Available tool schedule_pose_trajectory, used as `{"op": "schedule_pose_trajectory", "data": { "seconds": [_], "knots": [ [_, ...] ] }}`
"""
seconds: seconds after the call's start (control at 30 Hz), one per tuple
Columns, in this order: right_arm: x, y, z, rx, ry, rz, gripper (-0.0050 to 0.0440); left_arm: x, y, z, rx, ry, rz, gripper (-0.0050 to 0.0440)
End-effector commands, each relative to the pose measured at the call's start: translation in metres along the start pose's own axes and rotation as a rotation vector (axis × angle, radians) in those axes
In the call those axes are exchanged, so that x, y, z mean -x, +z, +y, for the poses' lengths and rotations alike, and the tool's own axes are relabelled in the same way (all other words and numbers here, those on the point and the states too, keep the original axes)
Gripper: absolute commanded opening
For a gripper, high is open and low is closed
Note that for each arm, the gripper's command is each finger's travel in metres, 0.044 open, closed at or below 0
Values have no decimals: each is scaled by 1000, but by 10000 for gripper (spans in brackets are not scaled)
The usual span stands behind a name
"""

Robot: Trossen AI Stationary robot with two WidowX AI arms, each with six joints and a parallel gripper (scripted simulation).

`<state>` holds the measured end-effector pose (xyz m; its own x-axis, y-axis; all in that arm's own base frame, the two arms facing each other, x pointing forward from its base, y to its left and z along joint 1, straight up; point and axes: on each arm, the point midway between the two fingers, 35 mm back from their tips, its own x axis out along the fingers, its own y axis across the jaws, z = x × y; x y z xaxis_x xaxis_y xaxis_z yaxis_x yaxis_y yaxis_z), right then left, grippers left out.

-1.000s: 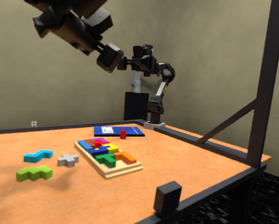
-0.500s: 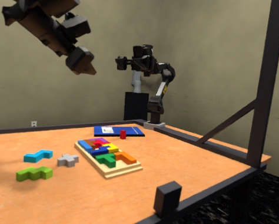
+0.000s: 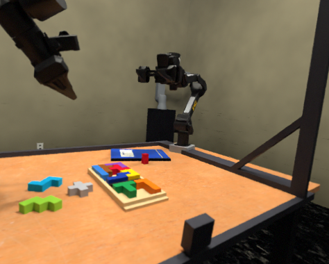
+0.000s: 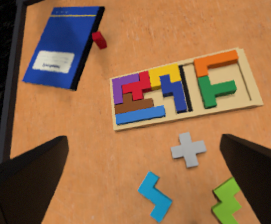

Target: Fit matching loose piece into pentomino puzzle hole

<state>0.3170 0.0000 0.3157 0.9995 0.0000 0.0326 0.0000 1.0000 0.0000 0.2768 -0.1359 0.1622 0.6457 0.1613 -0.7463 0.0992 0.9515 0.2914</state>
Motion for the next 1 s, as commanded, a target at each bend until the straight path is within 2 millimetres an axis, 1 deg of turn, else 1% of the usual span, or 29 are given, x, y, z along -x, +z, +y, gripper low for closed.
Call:
{"op": "schedule_pose_trajectory", "data": {
  "seconds": [0.0,0.17,0.37,0.43,0.5,0.67,0.97],
  "knots": [
    [1,7,0,0,0,-17,440,4,-26,12,-19,-126,75,440],
    [1,7,0,0,0,-17,440,4,-54,20,-39,-240,162,440],
    [1,7,0,0,0,-17,440,3,-76,26,-55,-329,230,440],
    [1,7,0,0,0,-17,440,3,-76,26,-55,-329,230,440],
    [1,7,0,0,0,-17,440,3,-82,27,-60,-355,250,440],
    [1,7,0,0,0,-17,440,1,-90,28,-66,-380,279,440],
    [1,7,0,0,0,-17,440,1,-89,28,-66,-381,278,440]
  ]
}}
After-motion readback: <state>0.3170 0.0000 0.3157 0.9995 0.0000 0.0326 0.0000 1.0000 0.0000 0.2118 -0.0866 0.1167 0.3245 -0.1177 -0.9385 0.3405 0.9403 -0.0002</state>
